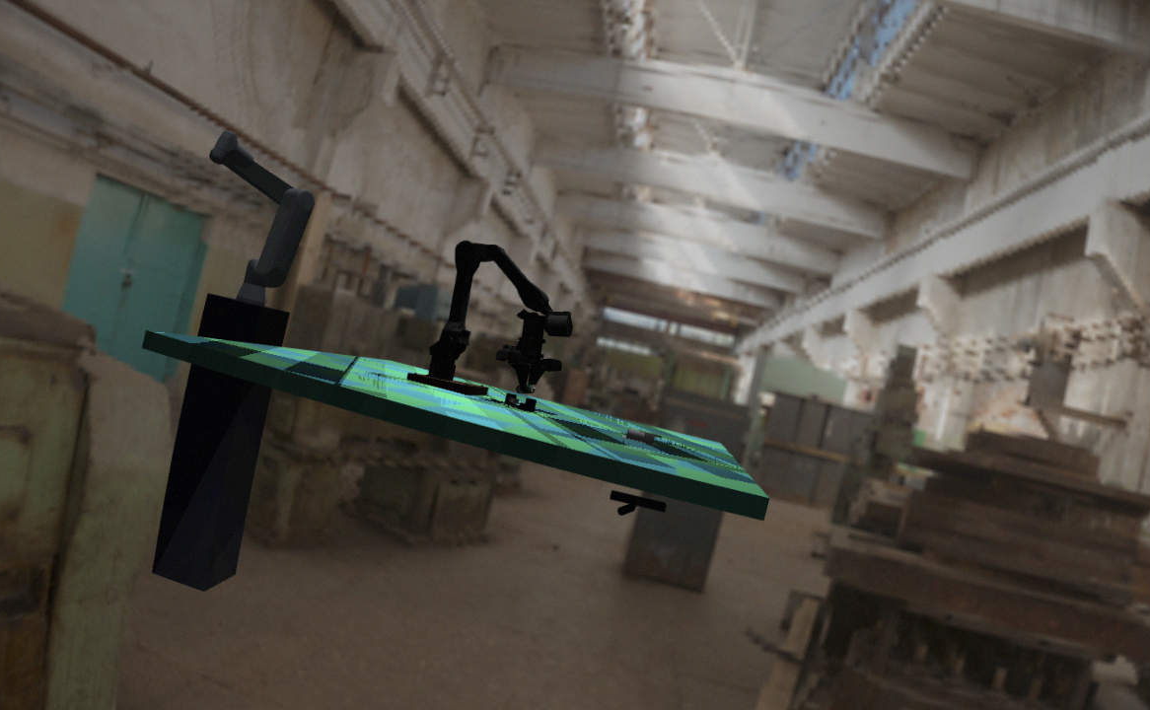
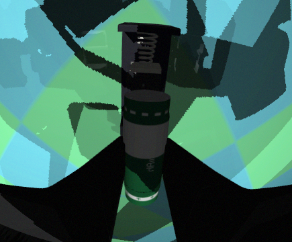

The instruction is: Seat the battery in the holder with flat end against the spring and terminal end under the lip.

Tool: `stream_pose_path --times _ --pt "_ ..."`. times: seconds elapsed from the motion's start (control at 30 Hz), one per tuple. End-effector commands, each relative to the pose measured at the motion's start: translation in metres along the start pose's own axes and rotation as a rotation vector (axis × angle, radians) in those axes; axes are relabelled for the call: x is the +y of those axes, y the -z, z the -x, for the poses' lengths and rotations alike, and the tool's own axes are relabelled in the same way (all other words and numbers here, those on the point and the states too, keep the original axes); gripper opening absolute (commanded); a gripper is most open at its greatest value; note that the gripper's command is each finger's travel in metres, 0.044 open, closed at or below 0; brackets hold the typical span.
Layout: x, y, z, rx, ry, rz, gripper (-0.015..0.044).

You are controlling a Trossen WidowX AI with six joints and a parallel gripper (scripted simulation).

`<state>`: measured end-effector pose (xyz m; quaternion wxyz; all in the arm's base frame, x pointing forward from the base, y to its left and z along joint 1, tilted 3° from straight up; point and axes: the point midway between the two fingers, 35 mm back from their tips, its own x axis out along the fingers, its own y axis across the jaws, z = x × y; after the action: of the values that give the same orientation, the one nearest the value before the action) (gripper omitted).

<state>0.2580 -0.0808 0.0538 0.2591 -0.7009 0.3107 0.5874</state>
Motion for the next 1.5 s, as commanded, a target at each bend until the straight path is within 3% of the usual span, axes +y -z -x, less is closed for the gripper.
stream_pose_path --times 0.0,1.47 --pt "0.001 -0.001 -0.006 0.054 -0.002 -0.010 0.0073" --pt "0.000 -0.015 -0.023 0.321 -0.018 -0.012 0.0073"
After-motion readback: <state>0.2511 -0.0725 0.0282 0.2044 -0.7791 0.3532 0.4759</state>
